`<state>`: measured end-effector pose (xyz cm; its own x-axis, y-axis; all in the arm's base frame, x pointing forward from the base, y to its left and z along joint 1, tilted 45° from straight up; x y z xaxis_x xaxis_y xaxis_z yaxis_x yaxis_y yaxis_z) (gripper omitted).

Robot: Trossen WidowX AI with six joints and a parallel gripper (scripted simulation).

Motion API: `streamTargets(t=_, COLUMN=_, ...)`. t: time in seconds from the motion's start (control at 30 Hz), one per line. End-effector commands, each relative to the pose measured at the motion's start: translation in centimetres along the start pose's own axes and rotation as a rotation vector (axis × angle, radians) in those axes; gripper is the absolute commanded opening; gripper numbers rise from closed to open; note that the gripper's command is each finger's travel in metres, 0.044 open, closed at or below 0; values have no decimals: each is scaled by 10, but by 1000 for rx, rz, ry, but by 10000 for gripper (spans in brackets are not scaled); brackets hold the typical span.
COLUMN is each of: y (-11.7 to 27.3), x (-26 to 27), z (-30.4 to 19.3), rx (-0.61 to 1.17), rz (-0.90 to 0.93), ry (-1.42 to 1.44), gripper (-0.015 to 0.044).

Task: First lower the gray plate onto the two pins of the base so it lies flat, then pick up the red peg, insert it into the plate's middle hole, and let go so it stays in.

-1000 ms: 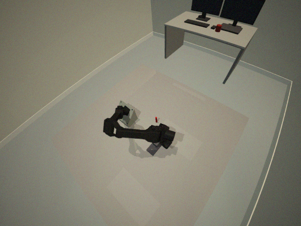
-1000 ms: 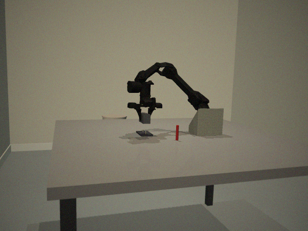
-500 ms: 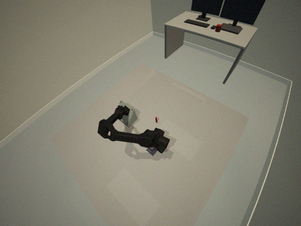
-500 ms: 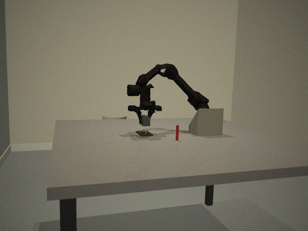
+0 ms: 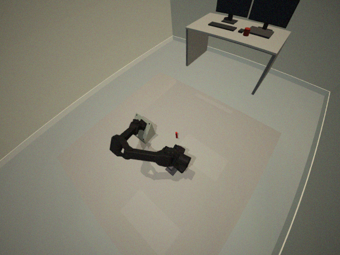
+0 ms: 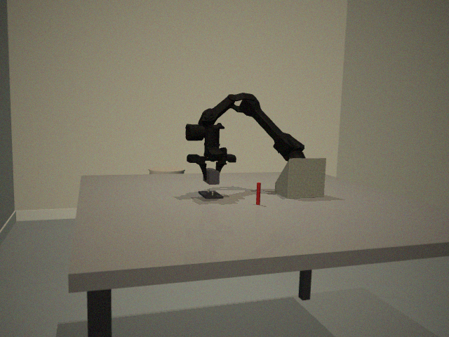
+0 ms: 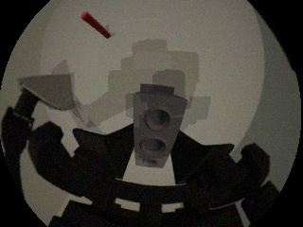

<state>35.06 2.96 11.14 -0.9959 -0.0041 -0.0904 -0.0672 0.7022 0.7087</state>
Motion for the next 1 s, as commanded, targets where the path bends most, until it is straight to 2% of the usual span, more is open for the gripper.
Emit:
streamTargets(t=0.0, y=0, x=0, z=0, rx=3, rz=-2, ry=2, gripper=0)
streamTargets(t=0.97, y=-28, x=-1, z=-1, rx=4, rz=-2, ry=2, gripper=0)
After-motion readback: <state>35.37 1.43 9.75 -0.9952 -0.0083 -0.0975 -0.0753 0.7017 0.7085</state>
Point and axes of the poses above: the point midway between the two fingers, 35 mm back from their tips, its own y axis back along the fingers, its own x axis across the jaws, z = x × y, the point moved 10 cm from there along y, back along the fingers, and after that the axes turned 4 degrees about -y, right-handed, at the moved point
